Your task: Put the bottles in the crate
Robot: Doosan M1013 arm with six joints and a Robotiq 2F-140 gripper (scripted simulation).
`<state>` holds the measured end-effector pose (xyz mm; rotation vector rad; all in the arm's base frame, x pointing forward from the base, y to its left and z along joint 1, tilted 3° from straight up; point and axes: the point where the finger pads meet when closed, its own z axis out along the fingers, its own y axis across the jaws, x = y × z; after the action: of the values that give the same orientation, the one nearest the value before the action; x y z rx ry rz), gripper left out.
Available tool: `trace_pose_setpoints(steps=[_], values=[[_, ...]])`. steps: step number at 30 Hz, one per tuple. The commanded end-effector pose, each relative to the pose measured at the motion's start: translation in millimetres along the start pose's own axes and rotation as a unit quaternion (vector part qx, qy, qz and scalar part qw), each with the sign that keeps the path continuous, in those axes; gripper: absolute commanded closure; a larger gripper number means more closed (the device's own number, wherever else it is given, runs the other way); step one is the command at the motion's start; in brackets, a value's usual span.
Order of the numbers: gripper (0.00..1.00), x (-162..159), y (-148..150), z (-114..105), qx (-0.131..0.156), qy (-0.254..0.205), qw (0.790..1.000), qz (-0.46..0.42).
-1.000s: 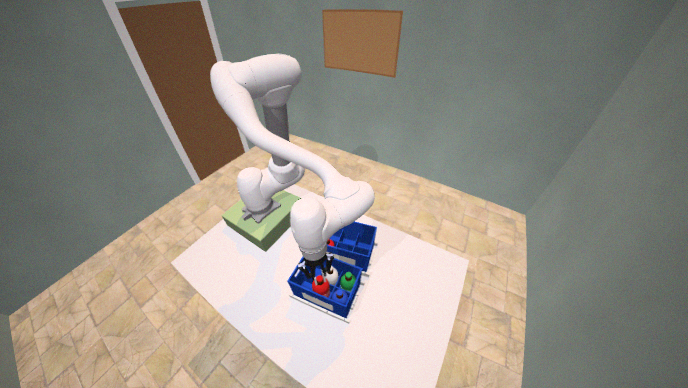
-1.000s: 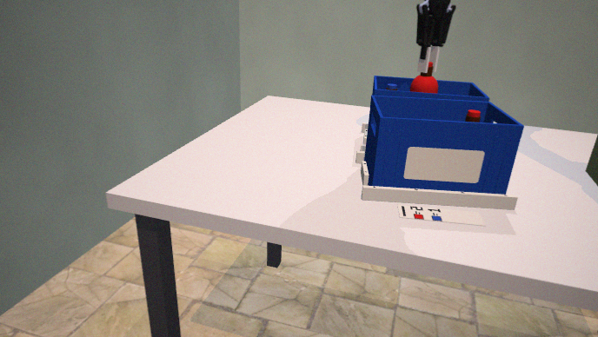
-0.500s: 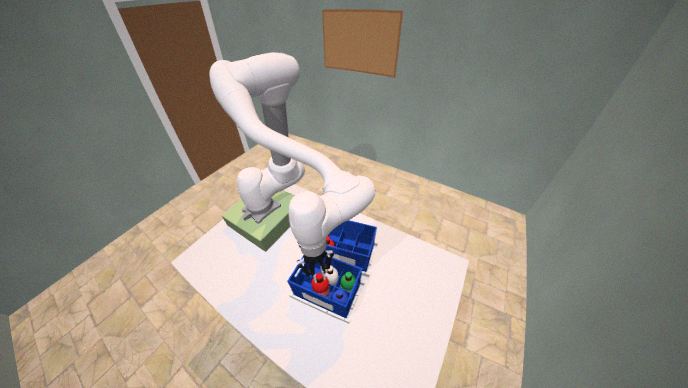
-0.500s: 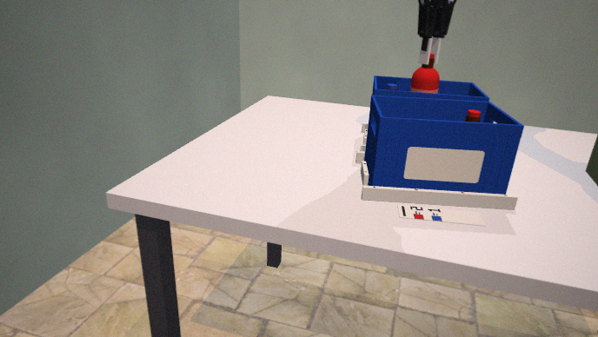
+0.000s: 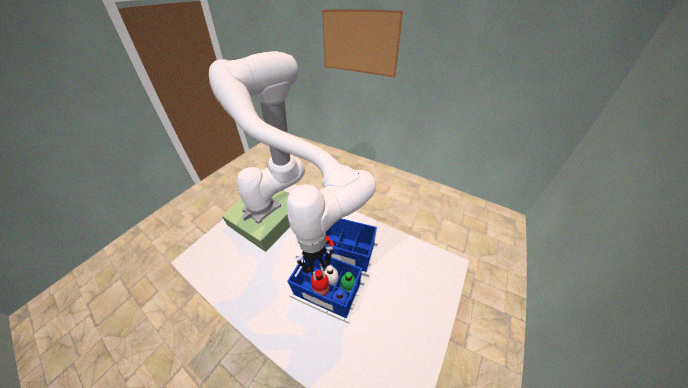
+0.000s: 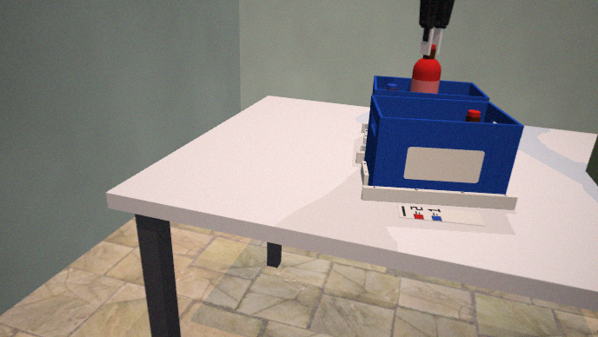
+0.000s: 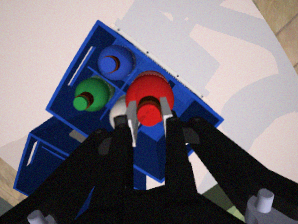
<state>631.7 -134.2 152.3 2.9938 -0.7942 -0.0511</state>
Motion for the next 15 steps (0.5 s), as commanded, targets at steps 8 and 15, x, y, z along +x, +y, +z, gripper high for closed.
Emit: trace_pose_setpoints(steps=[8, 15], values=[[1.00, 0.0, 0.0, -13.7, 0.000, 0.000, 1.000, 0.000], [1.00, 0.0, 0.0, -25.4, 0.000, 0.000, 1.000, 0.000]])
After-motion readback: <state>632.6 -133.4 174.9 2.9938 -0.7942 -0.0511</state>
